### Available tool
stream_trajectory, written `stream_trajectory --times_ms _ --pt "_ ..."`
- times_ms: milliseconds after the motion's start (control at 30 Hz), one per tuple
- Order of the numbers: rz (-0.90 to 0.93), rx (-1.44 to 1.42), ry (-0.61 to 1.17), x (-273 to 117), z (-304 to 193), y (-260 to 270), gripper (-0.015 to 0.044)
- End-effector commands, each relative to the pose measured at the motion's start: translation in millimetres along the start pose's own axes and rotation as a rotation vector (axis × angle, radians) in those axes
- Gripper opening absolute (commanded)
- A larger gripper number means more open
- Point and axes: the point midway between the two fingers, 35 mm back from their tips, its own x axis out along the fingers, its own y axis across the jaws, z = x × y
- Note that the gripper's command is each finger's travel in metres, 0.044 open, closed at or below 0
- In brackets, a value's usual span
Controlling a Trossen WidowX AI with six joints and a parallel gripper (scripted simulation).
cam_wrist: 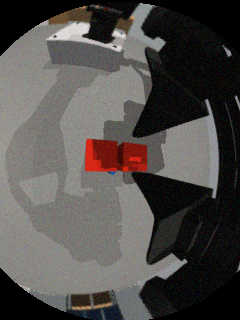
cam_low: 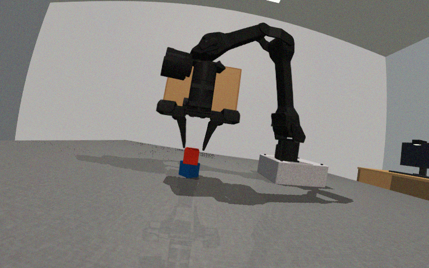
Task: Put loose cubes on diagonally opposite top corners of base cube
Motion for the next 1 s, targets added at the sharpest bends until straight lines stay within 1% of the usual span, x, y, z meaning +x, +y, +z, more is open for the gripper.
stream_trajectory --times_ms 0,967 --pt "0.013 -0.002 0.003 -8 -1 3 0.0205" --pt "0.014 -0.002 0.003 -43 -1 2 0.0205"
